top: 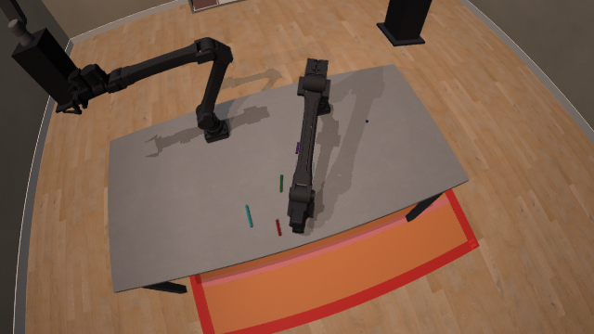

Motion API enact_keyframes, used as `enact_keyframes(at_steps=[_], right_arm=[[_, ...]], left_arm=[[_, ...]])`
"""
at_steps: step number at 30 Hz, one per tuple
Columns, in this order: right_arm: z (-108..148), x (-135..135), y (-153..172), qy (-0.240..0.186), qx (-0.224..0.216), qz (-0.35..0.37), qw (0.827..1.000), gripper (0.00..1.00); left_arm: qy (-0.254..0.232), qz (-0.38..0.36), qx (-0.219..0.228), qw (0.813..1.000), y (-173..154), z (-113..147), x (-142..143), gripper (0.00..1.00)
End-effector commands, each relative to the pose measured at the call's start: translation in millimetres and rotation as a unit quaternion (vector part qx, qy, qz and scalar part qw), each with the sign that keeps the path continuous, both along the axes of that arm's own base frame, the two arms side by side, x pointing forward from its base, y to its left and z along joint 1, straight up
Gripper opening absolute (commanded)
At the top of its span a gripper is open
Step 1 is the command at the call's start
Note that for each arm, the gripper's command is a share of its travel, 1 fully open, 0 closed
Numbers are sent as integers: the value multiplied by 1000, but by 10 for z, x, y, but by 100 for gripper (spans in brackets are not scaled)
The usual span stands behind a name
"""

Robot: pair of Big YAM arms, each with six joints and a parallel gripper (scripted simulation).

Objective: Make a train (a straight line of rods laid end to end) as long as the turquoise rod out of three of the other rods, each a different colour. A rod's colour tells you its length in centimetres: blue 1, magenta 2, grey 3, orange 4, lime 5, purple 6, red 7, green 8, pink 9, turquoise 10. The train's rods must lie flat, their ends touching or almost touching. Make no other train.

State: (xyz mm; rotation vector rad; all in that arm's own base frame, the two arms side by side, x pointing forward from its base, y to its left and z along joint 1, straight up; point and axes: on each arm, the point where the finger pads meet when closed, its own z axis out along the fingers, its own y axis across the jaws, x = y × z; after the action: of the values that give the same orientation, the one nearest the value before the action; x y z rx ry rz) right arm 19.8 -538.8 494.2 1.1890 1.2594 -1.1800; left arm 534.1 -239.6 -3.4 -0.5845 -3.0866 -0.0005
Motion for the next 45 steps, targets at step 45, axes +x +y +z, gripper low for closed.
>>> enact_keyframes(at_steps=[45], right_arm=[[63,-28,-58,-9,-12,-4,1000,100]], left_arm=[[-18,4,-9,1000,-57,169,-11,4]])
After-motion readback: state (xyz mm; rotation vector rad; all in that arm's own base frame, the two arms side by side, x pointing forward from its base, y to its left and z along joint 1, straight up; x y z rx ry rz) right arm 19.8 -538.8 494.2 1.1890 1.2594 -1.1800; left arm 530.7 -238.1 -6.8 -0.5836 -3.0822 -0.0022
